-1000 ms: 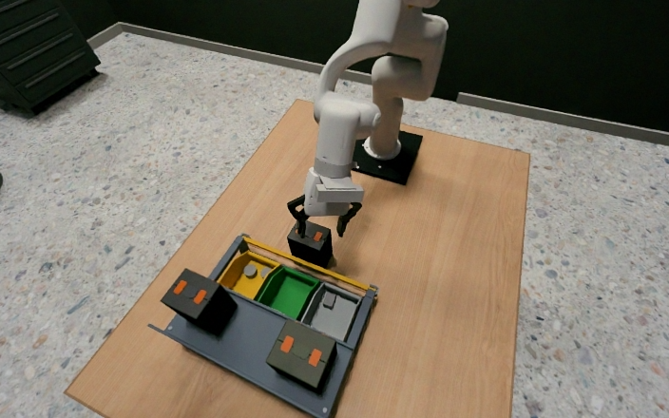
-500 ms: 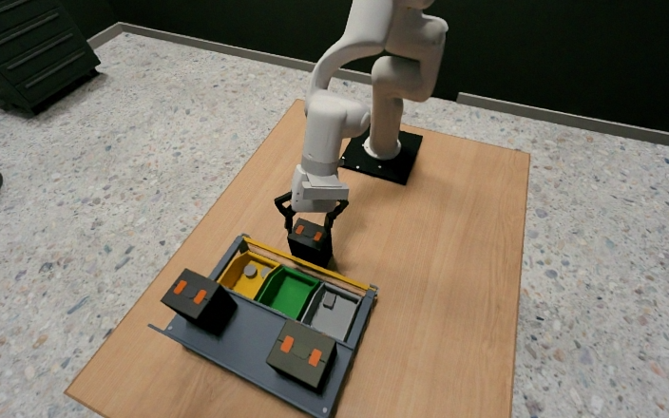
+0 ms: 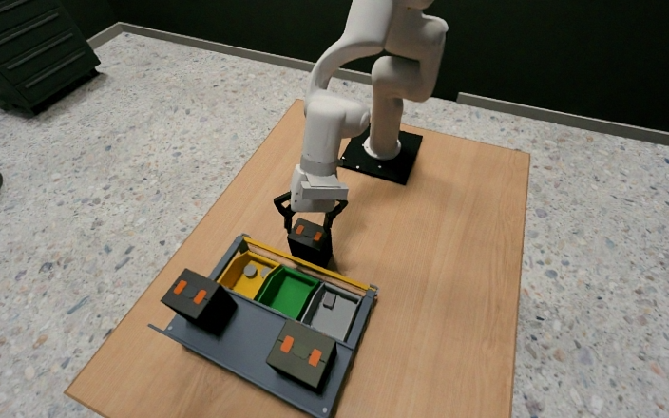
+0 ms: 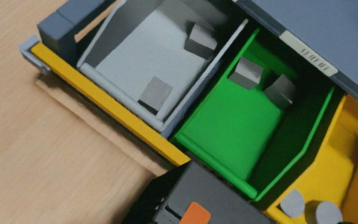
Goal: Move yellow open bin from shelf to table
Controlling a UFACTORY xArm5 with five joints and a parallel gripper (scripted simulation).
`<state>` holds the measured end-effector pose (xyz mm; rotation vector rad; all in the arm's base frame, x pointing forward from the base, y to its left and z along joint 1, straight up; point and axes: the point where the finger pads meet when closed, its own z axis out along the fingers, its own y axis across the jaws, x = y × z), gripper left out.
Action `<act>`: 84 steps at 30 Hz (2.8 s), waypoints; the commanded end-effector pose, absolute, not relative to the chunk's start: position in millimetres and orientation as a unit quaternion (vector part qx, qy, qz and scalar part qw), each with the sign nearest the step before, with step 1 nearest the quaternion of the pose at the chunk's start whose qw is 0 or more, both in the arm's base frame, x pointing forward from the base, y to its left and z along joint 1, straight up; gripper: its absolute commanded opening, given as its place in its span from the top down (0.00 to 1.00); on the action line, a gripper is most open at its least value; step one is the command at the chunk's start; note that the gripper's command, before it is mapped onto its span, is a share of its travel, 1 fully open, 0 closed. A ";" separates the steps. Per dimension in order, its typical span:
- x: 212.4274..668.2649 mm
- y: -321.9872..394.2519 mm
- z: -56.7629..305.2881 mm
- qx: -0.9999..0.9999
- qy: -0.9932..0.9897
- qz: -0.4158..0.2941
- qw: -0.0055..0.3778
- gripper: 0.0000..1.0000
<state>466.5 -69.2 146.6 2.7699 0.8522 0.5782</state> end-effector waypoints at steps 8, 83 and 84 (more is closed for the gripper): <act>467.5 -69.6 148.1 0.923 0.305 0.235 0.010 0.00; 467.6 -69.7 148.1 0.731 0.682 0.003 0.004 0.00; 467.6 -69.7 148.1 0.731 0.682 0.003 0.004 0.00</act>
